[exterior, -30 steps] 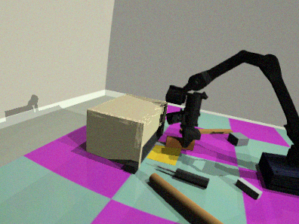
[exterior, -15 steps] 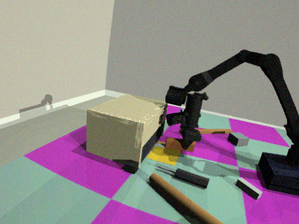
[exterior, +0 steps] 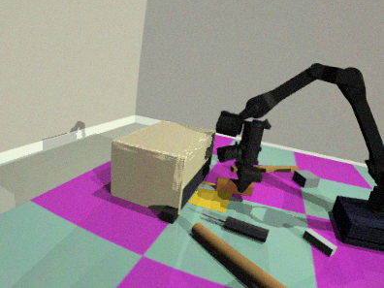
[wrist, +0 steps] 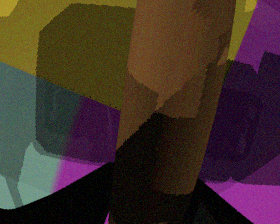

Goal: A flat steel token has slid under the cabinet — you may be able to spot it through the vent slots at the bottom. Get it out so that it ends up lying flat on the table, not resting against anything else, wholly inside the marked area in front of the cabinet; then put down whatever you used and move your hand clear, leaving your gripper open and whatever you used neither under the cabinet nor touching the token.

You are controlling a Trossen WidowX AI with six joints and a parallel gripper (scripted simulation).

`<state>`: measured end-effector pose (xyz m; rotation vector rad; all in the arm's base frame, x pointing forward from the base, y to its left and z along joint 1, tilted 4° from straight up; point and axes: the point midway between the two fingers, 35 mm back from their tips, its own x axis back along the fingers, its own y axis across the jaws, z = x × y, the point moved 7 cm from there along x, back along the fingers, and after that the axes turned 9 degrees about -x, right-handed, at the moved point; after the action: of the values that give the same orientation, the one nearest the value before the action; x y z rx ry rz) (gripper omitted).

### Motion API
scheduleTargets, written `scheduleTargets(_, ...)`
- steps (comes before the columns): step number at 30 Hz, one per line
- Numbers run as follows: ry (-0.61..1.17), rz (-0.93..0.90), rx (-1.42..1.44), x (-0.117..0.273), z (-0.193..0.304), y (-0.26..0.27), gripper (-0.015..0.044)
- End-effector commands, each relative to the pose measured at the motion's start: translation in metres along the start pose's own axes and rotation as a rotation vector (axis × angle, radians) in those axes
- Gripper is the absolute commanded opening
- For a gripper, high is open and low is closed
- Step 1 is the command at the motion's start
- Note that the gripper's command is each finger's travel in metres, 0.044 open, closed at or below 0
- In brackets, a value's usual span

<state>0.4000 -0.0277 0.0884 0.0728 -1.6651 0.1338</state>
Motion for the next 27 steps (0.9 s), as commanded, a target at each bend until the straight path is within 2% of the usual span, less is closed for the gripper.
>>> scheduleTargets(1, 0.000, -0.004, 0.007, -0.001, 0.005, -0.001, 0.0000)
scheduleTargets(27, 0.003, -0.003, 0.007, -0.001, 0.030, -0.006, 0.0000)
